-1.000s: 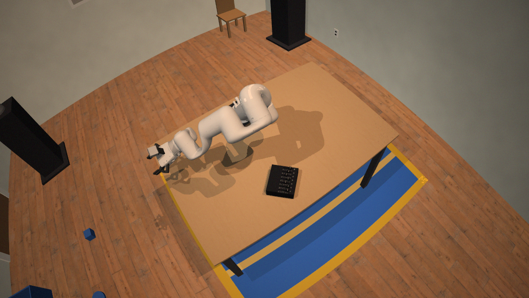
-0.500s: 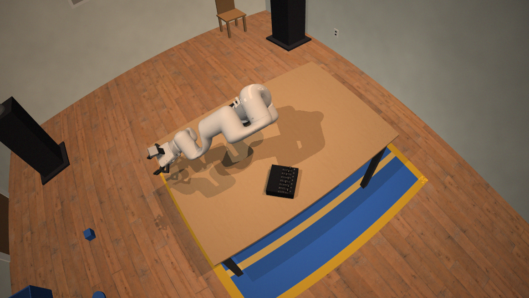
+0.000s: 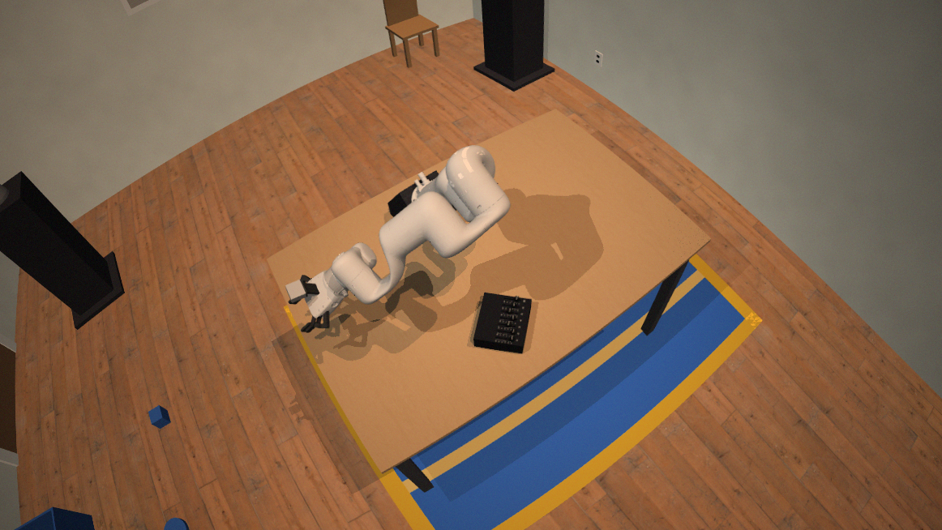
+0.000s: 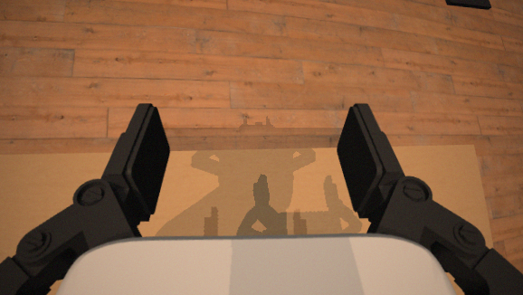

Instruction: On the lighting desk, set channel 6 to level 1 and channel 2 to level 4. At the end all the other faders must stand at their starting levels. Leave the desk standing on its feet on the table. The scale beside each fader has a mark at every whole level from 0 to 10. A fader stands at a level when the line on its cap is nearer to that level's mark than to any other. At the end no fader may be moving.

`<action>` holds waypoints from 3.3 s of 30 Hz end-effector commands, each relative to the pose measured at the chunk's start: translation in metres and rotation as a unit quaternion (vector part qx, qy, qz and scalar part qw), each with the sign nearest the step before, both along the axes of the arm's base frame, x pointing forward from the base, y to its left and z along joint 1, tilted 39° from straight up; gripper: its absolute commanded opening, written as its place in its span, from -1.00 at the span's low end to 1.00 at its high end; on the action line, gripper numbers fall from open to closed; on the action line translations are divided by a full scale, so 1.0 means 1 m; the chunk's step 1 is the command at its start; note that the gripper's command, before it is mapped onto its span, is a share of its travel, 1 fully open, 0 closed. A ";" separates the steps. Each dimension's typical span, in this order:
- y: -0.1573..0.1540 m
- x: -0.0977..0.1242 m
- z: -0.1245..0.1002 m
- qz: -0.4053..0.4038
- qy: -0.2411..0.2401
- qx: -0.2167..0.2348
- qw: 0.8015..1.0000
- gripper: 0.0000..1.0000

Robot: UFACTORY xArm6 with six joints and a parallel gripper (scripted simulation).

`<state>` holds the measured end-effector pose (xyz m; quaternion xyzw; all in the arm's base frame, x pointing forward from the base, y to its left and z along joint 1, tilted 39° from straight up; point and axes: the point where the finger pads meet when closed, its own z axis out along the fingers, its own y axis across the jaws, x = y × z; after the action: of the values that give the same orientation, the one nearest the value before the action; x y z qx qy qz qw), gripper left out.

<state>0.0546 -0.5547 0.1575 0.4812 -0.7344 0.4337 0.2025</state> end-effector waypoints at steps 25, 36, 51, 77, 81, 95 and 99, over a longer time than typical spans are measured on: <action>0.177 0.189 0.069 0.092 -0.106 0.153 0.978 1.00; 0.259 0.231 0.090 0.140 -0.134 0.216 0.957 1.00; 0.403 0.262 0.126 0.228 -0.158 0.325 0.904 1.00; 0.479 0.259 0.146 0.279 -0.159 0.383 0.866 1.00; 0.478 0.259 0.146 0.279 -0.159 0.382 0.866 1.00; 0.419 0.266 0.165 0.309 -0.140 0.260 0.904 1.00; 0.389 0.267 0.179 0.322 -0.126 0.195 0.918 1.00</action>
<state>0.3186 -0.1292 0.3222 0.6529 -0.6605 0.3212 -0.1850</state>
